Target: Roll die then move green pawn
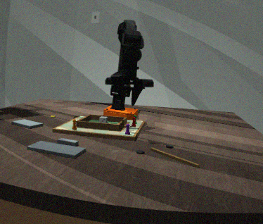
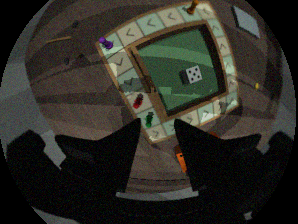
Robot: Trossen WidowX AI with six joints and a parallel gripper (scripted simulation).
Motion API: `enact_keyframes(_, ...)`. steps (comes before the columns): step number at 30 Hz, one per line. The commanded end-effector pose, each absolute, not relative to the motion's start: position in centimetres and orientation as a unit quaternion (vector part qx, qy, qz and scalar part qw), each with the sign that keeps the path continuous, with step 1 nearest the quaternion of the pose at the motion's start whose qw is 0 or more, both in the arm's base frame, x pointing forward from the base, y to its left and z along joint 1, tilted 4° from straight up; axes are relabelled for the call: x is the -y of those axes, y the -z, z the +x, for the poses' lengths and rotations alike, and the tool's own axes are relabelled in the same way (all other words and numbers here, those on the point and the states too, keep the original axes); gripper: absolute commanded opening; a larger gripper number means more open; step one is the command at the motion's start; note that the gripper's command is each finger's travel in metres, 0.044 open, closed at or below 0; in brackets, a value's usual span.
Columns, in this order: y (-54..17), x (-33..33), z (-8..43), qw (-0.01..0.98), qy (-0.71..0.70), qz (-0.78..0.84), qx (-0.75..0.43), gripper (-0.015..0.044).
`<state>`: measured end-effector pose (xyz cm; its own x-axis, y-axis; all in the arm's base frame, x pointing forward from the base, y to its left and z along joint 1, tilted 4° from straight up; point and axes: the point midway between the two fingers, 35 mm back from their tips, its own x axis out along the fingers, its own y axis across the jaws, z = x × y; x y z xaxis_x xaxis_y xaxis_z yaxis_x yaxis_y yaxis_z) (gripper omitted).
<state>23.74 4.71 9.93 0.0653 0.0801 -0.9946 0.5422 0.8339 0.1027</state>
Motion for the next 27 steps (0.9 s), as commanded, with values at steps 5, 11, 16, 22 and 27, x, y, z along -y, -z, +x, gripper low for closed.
enact_keyframes(5, -9.1, -7.9, 21.5, 0.659, 0.236, 0.298, -0.649, 0.02)
enact_keyframes(11, -8.6, -7.8, 21.8, 0.659, 0.236, 0.298, -0.649, 0.02)
enact_keyframes(16, -7.5, -7.9, 21.9, 0.659, 0.236, 0.298, -0.649, 0.02)
enact_keyframes(22, -6.5, -8.0, 22.0, 0.659, 0.236, 0.298, -0.649, 0.02)
enact_keyframes(27, -5.7, -8.1, 22.0, 0.659, 0.236, 0.298, -0.649, 0.02)
